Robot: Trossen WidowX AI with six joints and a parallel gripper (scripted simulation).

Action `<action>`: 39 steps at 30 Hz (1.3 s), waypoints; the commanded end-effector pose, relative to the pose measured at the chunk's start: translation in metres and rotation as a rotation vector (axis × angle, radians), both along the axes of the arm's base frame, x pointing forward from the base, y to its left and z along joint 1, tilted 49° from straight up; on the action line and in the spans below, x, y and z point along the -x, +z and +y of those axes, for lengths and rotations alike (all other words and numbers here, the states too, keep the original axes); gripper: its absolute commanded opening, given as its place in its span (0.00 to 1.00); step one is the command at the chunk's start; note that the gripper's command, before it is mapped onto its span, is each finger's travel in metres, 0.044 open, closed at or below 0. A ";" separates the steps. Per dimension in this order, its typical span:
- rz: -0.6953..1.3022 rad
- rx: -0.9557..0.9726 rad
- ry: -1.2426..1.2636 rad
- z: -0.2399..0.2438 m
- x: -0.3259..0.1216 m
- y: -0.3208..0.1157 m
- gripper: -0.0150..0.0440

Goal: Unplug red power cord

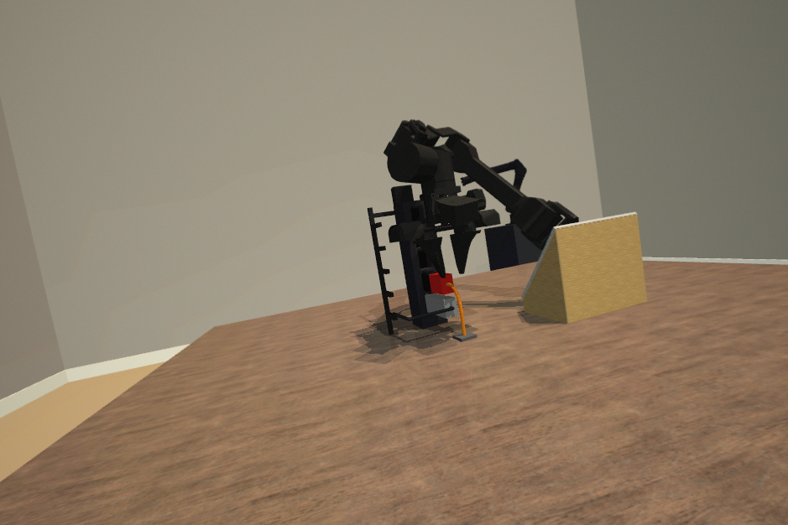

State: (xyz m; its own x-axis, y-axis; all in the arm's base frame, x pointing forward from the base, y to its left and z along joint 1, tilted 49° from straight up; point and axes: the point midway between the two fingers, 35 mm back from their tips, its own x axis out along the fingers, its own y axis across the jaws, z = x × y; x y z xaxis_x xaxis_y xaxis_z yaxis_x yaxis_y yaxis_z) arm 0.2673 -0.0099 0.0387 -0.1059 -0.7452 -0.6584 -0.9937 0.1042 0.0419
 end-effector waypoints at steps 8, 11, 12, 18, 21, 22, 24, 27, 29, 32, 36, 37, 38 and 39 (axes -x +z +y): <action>0.002 0.002 0.004 -0.012 0.000 0.015 0.53; 0.003 0.002 0.004 -0.015 0.001 0.018 0.53; 0.003 0.002 0.004 -0.016 0.001 0.019 0.53; 0.003 0.003 0.004 -0.023 0.002 0.027 0.53; 0.003 0.004 0.004 -0.025 0.002 0.029 0.53; 0.003 0.004 0.004 -0.025 0.002 0.029 0.53; 0.003 0.004 0.004 -0.025 0.002 0.028 0.53; 0.003 0.004 0.004 -0.026 0.002 0.027 0.53; 0.003 0.004 0.004 -0.028 0.002 0.026 0.53; 0.003 0.004 0.004 -0.032 0.003 0.022 0.53; 0.003 0.004 0.004 -0.034 0.003 0.021 0.53; 0.003 0.004 0.004 -0.034 0.003 0.021 0.53; 0.000 0.002 -0.001 -0.032 0.003 0.022 0.48; 0.000 0.002 -0.001 -0.032 0.003 0.022 0.44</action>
State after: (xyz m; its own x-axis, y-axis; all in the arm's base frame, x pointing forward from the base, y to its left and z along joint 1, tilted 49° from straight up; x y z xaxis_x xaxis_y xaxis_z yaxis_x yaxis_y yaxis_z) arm 0.2646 -0.0420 0.0601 -0.1073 -0.7466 -0.6565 -0.9935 0.1057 0.0422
